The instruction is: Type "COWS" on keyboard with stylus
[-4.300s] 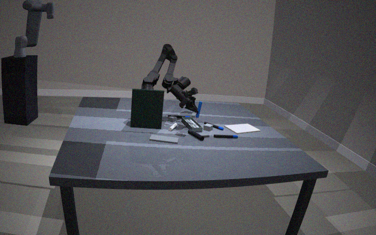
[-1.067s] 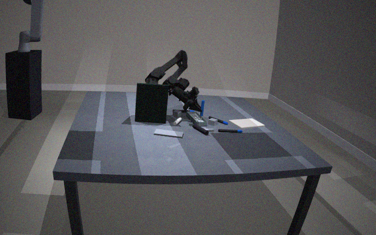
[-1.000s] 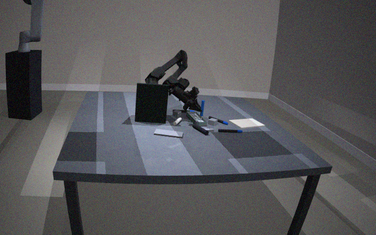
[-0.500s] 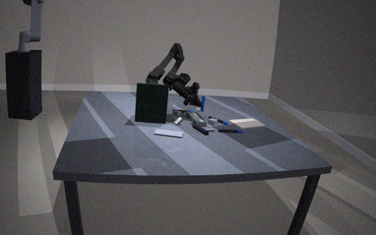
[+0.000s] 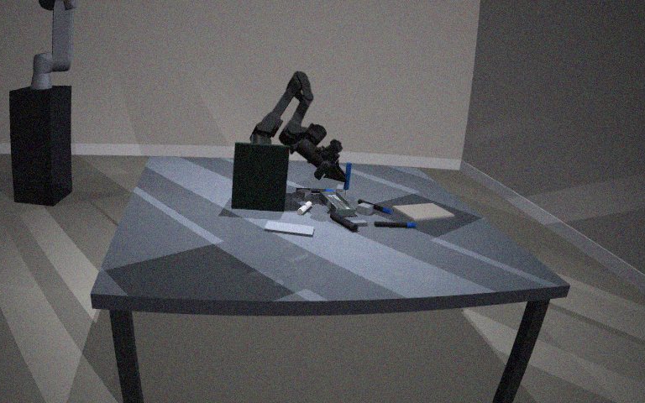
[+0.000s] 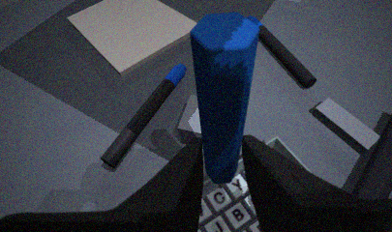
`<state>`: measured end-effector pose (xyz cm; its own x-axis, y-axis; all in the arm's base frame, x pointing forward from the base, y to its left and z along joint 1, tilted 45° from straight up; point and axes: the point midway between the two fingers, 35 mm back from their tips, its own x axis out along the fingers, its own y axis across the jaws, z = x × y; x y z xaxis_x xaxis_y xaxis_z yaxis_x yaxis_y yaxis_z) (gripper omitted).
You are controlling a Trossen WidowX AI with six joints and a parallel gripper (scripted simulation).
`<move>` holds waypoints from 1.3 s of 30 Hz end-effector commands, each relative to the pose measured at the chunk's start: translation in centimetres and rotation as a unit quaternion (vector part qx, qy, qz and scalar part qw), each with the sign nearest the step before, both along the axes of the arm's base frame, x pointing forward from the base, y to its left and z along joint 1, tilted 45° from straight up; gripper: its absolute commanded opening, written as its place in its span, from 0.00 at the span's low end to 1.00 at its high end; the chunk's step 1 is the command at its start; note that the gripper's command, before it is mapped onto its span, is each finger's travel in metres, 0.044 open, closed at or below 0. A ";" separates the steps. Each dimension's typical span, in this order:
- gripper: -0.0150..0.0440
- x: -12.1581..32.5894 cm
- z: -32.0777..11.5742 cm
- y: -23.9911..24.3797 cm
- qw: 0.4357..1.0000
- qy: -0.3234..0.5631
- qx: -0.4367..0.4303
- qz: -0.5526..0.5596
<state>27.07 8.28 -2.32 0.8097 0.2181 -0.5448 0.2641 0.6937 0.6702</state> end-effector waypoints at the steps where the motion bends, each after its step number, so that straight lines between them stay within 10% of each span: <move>1: 0.25 -0.1 0.5 0.4 1.000 -0.002 0.002 0.000; 39: 0.25 -4.8 4.8 3.9 1.000 -0.002 0.003 0.002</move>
